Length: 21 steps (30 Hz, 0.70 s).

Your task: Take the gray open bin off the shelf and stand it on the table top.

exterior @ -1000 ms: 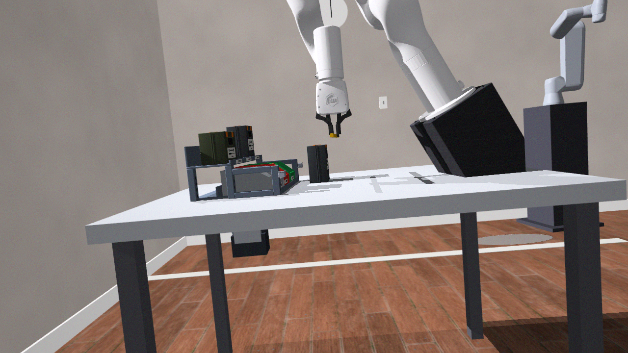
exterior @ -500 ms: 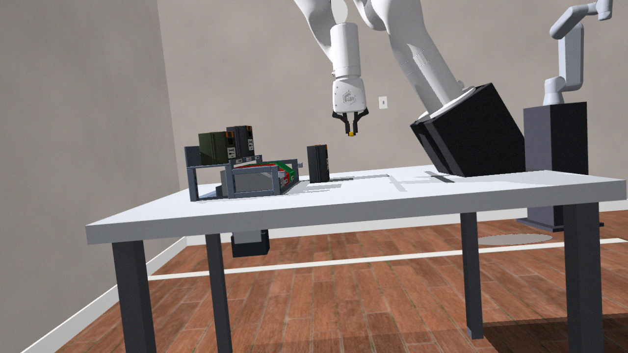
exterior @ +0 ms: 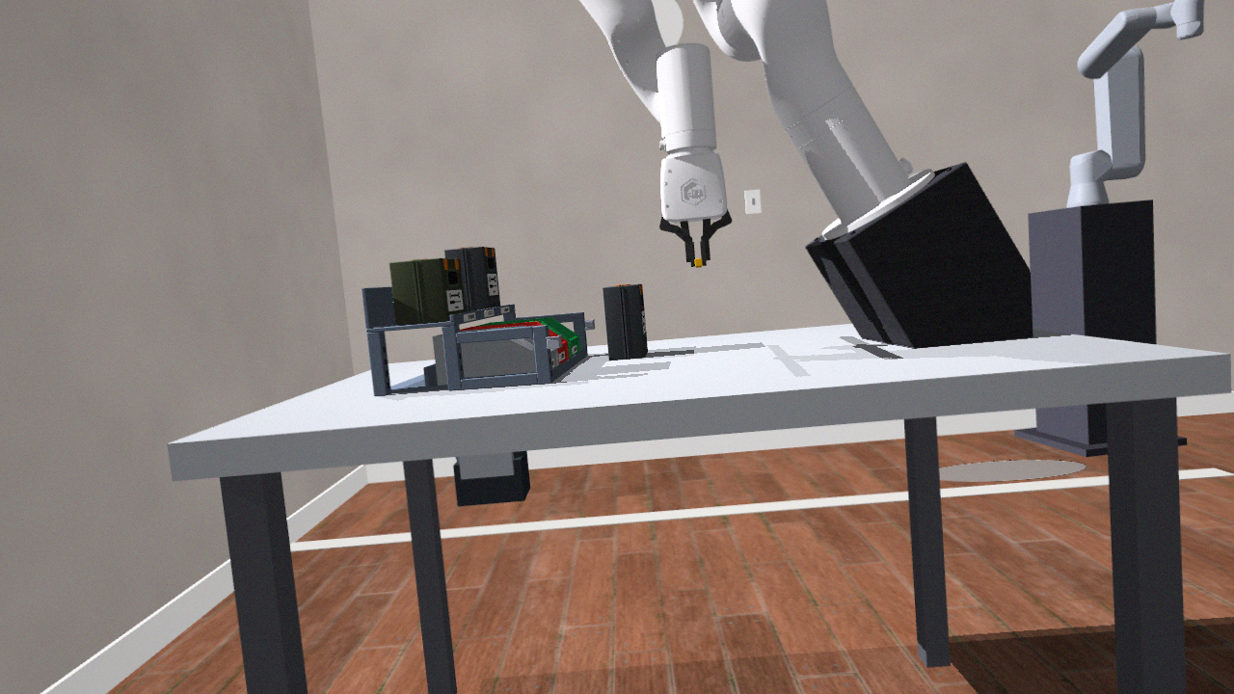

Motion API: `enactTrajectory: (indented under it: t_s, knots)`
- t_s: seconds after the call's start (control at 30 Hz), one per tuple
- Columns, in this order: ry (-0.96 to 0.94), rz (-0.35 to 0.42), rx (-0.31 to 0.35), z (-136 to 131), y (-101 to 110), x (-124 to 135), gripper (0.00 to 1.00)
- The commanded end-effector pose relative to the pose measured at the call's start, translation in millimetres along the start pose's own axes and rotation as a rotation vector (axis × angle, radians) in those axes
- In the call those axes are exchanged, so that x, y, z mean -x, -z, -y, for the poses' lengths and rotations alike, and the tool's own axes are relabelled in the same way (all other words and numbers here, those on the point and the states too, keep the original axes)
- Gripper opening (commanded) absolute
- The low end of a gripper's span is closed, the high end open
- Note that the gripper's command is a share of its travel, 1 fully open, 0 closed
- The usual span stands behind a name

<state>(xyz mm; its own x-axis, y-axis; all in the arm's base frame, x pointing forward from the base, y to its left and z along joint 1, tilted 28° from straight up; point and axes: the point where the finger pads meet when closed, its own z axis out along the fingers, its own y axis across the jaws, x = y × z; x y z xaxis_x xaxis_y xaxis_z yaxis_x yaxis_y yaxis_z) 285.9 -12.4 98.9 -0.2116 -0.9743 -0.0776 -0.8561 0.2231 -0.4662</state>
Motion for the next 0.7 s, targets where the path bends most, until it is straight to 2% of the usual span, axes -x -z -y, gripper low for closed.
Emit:
enactTrajectory:
  t_s: [0.0, 0.67]
  knots:
    - [0.0, 0.0, 0.0, -0.1, 0.1, 0.0, 0.0]
    - [0.0, 0.0, 0.0, 9.0, 0.2, -1.8, 0.0]
